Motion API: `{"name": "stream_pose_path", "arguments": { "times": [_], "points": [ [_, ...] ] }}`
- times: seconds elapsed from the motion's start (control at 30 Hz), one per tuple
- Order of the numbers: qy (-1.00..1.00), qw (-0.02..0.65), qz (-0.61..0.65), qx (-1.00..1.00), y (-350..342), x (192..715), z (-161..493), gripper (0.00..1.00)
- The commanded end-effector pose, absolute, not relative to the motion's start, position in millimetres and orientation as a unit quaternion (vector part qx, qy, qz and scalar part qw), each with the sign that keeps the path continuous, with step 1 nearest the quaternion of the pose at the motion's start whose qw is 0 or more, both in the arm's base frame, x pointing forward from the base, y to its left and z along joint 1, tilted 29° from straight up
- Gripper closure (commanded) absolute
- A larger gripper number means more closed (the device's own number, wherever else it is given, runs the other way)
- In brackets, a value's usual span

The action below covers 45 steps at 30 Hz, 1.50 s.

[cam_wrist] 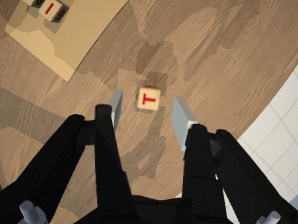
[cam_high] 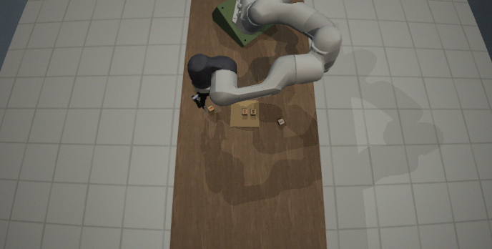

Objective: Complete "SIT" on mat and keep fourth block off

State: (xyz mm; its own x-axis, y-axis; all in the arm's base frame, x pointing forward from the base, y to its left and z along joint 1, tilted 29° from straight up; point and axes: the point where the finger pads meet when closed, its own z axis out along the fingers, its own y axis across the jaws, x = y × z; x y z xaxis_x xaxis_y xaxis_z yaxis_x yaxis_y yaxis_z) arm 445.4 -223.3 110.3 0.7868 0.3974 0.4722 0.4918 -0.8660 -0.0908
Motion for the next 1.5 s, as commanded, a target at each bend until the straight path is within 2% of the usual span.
{"name": "stream_pose_path", "arguments": {
  "times": [0.0,1.47],
  "points": [
    [-0.233,0.102,-0.226,-0.94,-224.9,446.7,105.8,0.63],
    [-0.233,0.102,-0.226,-0.94,-222.1,450.4,97.6,0.63]
  ]
}}
